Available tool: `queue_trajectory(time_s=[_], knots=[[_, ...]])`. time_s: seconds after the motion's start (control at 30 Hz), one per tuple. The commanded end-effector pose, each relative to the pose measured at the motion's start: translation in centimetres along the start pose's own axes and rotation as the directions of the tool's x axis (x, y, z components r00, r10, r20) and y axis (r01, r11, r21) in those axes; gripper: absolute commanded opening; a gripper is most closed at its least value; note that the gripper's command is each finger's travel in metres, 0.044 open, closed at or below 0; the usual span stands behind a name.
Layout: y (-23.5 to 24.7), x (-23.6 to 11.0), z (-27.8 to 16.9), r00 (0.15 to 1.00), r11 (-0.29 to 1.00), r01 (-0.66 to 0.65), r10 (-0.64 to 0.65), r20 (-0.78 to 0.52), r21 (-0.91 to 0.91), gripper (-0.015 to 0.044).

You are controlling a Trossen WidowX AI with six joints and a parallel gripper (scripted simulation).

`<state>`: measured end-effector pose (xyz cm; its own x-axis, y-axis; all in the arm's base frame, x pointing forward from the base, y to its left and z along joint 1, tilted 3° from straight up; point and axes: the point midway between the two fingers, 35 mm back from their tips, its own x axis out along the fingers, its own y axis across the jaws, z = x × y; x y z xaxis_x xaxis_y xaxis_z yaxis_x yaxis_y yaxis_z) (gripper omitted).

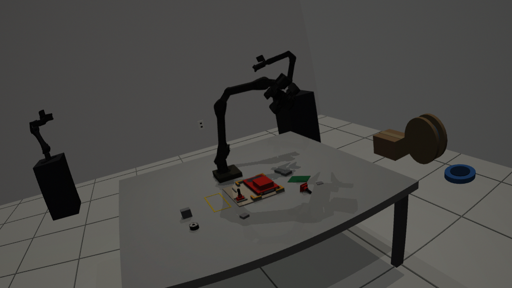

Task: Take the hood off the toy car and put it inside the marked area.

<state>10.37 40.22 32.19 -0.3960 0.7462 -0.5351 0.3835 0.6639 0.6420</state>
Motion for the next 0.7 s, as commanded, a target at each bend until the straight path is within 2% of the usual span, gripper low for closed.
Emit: queue_trajectory(time_s=[0.0, 0.23, 0.27, 0.67], knots=[[0.0, 0.0, 0.2, 1.000, 1.000, 0.000, 0.000, 0.005, -0.002, 0.0245], [-1.5, -2.5, 7.4, 0.978, 0.997, 0.032, -0.017, 0.210, -0.065, 0.0429], [-1.8, -2.9, 8.4, 0.970, 0.996, 0.043, -0.024, 0.240, -0.072, 0.0440], [-8.2, -10.1, 19.8, 0.821, 0.957, 0.274, -0.182, 0.541, -0.094, 0.0440]])
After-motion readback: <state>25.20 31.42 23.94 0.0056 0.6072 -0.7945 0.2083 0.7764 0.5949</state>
